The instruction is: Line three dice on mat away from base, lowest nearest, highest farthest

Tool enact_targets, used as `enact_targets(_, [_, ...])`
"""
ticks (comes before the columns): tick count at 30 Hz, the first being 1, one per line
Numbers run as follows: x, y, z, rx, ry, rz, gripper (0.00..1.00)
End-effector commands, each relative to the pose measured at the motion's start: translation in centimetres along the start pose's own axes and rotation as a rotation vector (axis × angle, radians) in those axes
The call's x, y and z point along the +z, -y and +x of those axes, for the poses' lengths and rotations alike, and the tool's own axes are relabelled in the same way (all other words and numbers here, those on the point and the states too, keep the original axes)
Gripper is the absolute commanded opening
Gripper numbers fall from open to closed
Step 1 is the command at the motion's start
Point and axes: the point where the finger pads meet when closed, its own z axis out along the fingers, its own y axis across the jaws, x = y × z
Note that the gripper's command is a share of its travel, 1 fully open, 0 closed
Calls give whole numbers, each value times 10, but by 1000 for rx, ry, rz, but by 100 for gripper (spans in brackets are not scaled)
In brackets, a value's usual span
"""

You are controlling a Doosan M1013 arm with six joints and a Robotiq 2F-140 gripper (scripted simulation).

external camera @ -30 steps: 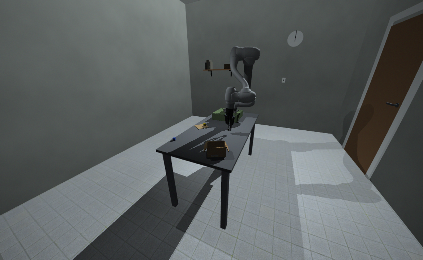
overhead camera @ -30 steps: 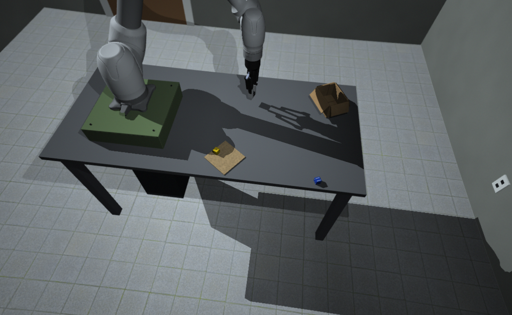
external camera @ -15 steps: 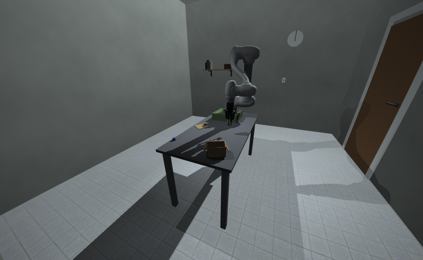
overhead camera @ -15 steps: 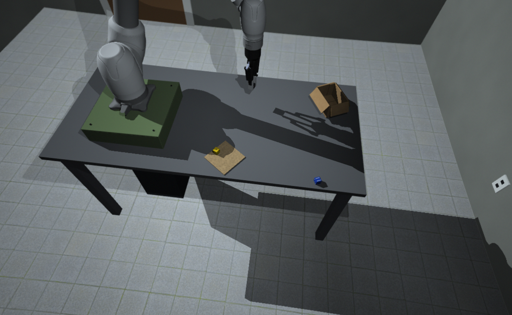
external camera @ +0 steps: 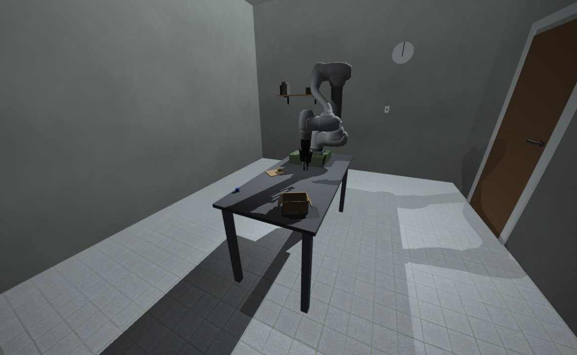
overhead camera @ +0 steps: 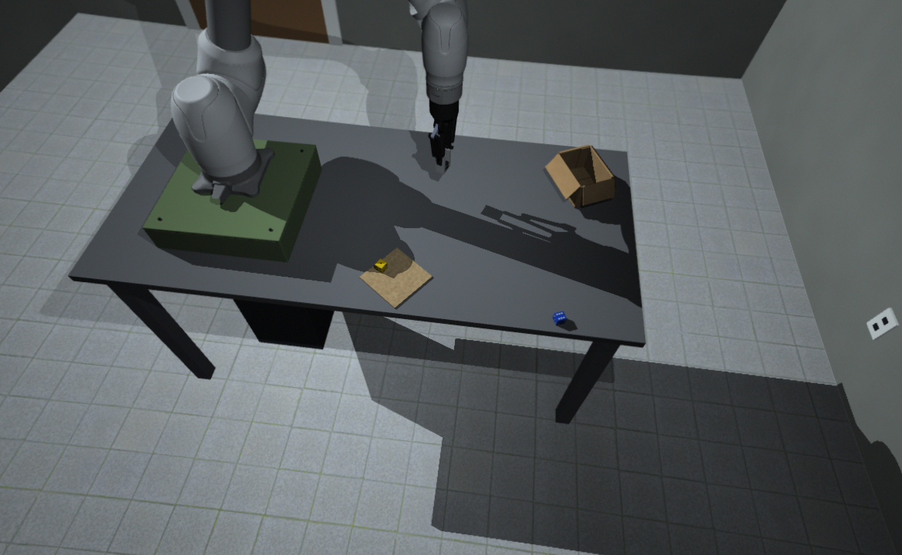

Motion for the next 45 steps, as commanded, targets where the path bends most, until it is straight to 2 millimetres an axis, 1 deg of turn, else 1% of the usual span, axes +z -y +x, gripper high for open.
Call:
enact_targets(1, [-2,-59,23,13,-1,3,21])
enact_targets(2, [-2,-59,23,13,-1,3,21])
enact_targets(3, [-2,-90,31,20,-1,3,21])
enact_targets(4, [-2,-90,31,20,-1,3,21])
enact_targets(5, [-3,-122,38,28,-1,3,21])
enact_targets(6, [-3,-122,38,28,-1,3,21])
enact_targets(7, [-3,-153,43,35,-1,3,21])
enact_targets(8, [-3,-155,43,35,-1,3,21])
enact_targets(9, [-3,-184,46,42,-1,3,21])
enact_targets(10, [-3,-187,46,42,-1,3,21])
enact_targets(11, [-3,-215,47,49,-1,2,21])
enact_targets(14, [-3,-217,47,49,-1,2,21])
enact_targets(16, [-3,-271,46,62,-1,2,21])
enact_targets(17, [-3,-271,46,62,-1,2,21])
enact_targets(18, [-3,-292,43,66,0,2,21])
enact_targets(19, [-3,-292,43,66,0,2,21])
enact_targets(20, [-3,-308,41,70,0,2,21])
enact_targets(21, [-3,-321,39,73,0,2,21])
enact_targets(22, [-3,-329,37,75,0,2,21])
enact_targets(24, [-3,-336,36,77,0,1,21])
enact_targets(39, [-3,-336,36,77,0,1,21])
enact_targets(45, [8,-336,36,77,0,1,21])
